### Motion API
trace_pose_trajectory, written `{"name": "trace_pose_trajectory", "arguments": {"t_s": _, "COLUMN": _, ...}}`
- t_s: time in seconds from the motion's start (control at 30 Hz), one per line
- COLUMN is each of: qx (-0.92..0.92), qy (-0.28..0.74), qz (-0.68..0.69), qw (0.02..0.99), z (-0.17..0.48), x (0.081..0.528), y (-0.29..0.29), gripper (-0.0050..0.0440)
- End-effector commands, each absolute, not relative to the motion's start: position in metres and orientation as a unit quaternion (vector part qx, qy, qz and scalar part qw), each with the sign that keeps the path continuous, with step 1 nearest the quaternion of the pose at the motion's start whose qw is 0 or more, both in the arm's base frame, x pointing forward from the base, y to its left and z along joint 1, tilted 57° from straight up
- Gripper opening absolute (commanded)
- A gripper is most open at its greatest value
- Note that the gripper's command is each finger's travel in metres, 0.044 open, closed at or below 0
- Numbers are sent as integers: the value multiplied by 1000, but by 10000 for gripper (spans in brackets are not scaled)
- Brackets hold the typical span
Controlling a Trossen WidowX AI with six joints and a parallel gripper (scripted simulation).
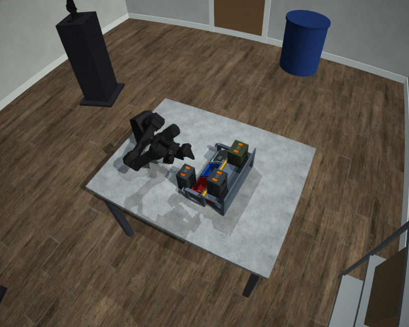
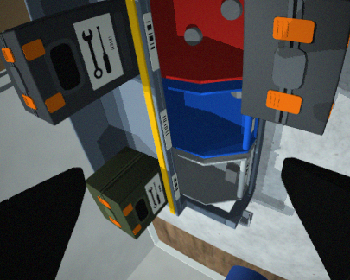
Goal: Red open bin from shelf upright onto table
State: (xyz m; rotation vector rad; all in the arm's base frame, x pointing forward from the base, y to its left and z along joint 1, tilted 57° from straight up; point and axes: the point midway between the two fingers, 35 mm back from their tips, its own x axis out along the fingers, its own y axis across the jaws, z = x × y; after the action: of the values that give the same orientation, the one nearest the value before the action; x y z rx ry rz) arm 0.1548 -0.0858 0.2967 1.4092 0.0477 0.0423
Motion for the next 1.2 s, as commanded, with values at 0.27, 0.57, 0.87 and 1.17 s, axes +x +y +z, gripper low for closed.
{"name": "trace_pose_trajectory", "arguments": {"t_s": 0.27, "qx": 639, "qy": 57, "qz": -106, "qw": 760, "z": 269, "x": 196, "y": -107, "gripper": 440}}
{"name": "trace_pose_trajectory", "arguments": {"t_s": 0.57, "qx": 642, "qy": 51, "qz": -79, "qw": 761, "z": 275, "x": 188, "y": -102, "gripper": 440}}
{"name": "trace_pose_trajectory", "arguments": {"t_s": 0.87, "qx": 640, "qy": 57, "qz": -104, "qw": 759, "z": 269, "x": 196, "y": -107, "gripper": 440}}
{"name": "trace_pose_trajectory", "arguments": {"t_s": 1.17, "qx": 640, "qy": 58, "qz": -103, "qw": 759, "z": 269, "x": 196, "y": -107, "gripper": 440}}
